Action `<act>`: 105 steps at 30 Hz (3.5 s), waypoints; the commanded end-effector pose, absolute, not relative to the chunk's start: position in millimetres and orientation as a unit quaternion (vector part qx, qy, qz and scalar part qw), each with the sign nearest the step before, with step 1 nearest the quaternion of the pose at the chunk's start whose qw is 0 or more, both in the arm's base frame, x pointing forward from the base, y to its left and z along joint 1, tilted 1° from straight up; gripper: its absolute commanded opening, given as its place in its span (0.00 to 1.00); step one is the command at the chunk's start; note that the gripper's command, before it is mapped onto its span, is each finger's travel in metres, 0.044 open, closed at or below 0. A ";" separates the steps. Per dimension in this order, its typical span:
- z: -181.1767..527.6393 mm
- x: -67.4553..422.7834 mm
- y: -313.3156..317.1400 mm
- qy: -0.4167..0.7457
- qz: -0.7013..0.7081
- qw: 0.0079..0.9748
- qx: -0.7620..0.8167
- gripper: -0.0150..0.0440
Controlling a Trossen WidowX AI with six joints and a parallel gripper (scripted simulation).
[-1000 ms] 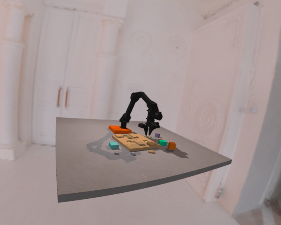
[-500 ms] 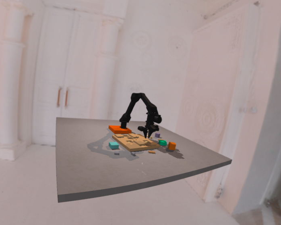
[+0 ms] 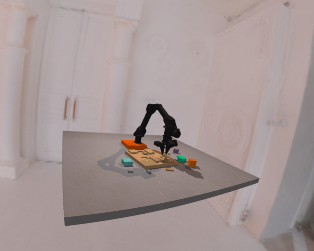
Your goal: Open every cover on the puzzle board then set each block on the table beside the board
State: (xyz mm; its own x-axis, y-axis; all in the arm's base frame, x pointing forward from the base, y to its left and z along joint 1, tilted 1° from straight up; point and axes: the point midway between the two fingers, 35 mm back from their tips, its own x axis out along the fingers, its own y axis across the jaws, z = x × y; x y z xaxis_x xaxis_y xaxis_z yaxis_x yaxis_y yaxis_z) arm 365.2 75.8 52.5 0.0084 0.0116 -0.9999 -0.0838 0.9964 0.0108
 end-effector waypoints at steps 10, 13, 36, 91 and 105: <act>45.7 365.5 75.6 0.703 0.033 0.710 -0.027 0.50; 42.7 365.5 75.7 0.703 0.033 0.710 -0.027 0.50; 29.2 365.3 75.6 0.703 0.033 0.710 -0.027 0.50; 50.8 366.4 76.0 0.703 0.033 0.710 -0.026 0.39; 67.1 365.4 75.8 0.703 0.033 0.710 -0.027 0.39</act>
State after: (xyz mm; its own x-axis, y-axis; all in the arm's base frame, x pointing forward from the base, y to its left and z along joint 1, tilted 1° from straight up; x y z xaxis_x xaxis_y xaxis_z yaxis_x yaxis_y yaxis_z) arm 364.6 75.8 61.3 0.0018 0.0102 -0.9999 -0.0842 0.9964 0.0100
